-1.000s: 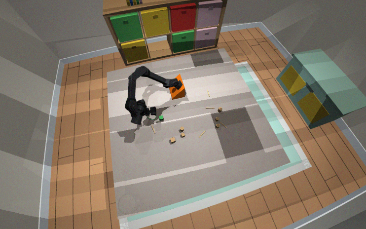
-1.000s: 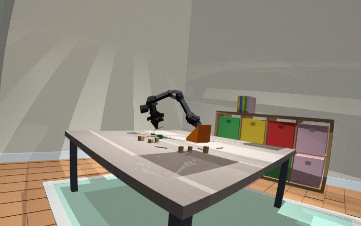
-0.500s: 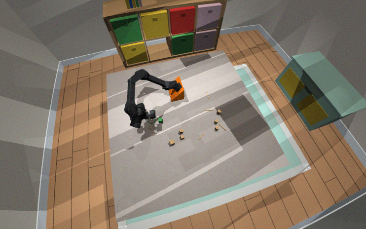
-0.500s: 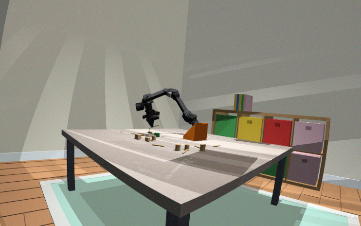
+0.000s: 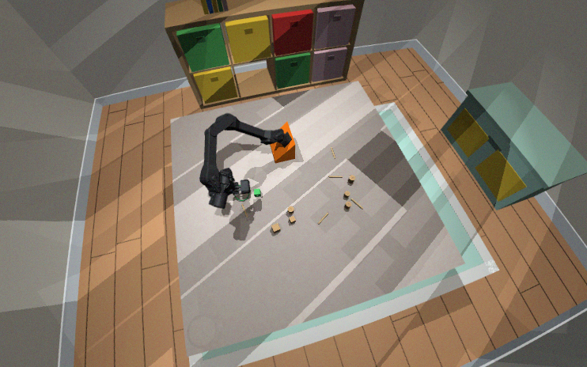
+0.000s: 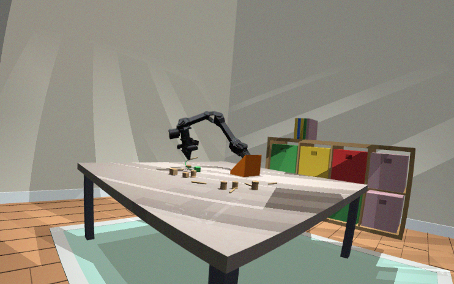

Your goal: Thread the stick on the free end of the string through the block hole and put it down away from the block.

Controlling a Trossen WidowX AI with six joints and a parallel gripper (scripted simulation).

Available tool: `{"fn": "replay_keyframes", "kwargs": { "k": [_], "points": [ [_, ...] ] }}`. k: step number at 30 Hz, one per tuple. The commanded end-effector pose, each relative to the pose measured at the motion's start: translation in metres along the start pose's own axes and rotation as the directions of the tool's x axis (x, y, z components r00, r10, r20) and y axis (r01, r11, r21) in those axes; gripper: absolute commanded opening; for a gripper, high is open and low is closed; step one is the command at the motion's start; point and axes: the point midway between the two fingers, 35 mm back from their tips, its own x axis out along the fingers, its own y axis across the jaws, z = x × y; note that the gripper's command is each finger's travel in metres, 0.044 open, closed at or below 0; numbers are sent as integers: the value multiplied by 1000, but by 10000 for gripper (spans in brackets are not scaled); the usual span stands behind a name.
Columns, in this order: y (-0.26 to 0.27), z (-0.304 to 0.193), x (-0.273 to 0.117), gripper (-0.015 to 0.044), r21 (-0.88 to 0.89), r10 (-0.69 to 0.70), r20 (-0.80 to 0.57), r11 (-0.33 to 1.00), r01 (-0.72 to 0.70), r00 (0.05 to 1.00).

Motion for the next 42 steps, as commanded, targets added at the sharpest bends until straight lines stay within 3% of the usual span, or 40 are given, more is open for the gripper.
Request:
{"fn": "replay_keyframes", "kwargs": {
  "k": [1,42],
  "points": [
    [-3,-8,1,0,-3,-5,-6,1000,5,1000],
    [-13,-55,-10,0,-3,-3,-80,1000,3,997]
  ]
}}
